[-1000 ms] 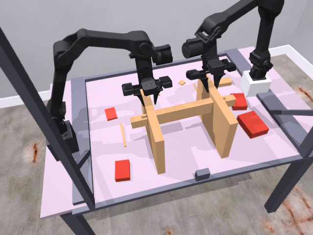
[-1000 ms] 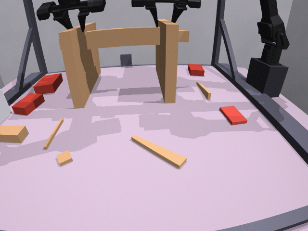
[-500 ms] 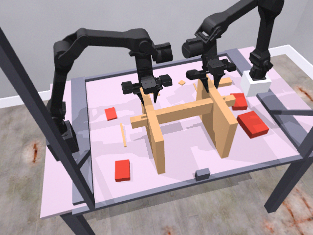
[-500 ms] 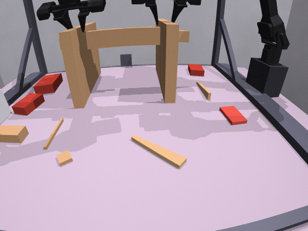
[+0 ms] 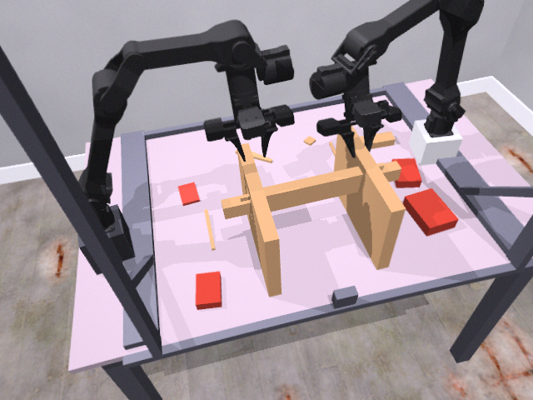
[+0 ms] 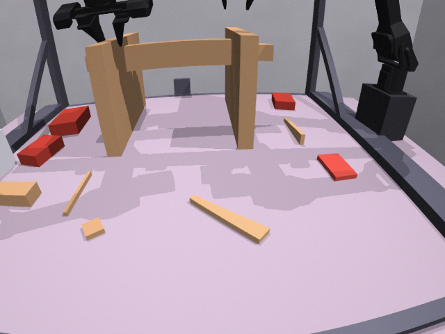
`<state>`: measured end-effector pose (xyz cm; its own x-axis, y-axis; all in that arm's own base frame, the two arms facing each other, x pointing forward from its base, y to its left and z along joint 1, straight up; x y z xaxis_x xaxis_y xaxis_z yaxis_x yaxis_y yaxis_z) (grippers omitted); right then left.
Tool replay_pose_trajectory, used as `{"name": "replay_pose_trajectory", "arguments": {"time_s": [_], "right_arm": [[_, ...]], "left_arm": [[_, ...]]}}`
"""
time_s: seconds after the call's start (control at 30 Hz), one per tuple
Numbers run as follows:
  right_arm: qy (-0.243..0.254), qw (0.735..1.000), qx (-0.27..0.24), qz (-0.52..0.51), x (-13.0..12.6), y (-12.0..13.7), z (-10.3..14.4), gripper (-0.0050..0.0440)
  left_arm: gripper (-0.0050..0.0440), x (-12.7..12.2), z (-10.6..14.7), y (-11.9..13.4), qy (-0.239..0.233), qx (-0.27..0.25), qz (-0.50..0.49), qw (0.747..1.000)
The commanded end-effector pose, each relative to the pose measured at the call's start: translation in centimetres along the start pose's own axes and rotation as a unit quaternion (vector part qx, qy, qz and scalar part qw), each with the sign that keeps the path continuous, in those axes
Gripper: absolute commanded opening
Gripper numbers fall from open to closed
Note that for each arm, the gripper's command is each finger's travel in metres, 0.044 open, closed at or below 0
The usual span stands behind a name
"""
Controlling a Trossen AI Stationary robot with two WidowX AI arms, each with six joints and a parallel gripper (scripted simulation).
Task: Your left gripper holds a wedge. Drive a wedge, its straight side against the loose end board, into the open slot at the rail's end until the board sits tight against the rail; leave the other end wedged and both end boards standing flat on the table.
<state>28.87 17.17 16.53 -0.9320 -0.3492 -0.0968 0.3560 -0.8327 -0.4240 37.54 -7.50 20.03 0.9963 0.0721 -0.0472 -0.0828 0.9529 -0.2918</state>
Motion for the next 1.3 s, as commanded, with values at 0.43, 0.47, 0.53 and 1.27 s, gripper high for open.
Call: {"name": "replay_pose_trajectory", "arguments": {"time_s": [0.43,0.47,0.53,1.27], "right_arm": [[0.01,1.0,0.002,0.002,-0.3,0.1,0.3,0.0205],[0.01,1.0,0.002,0.002,-0.3,0.1,0.3,0.0205],[0.01,1.0,0.001,0.003,-0.2,0.0,0.4,0.0205],[0.024,1.0,0.001,0.01,-0.6,-0.7,1.7,0.0205]], "left_arm": [[0.0205,-0.5,1.2,-0.3,-0.002,-0.002,0.002,1.0],[0.0205,-0.5,1.2,-0.3,-0.002,-0.002,0.002,1.0],[0.0205,-0.5,1.2,-0.3,-0.002,-0.002,0.002,1.0],[0.0205,-0.5,1.2,-0.3,-0.002,-0.002,0.002,1.0]]}}
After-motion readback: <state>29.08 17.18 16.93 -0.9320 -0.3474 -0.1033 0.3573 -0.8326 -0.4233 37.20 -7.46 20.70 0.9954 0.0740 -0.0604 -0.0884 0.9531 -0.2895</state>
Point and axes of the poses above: on each arm, the point midway between the two fingers, 35 mm back from their tips, its own z axis back along the fingers, its own x axis across the jaws, y = z × x, the point moved 2 cm from there along z, back along the fingers, and after that the axes turned 13 degrees about z, right-handed, at the moved point
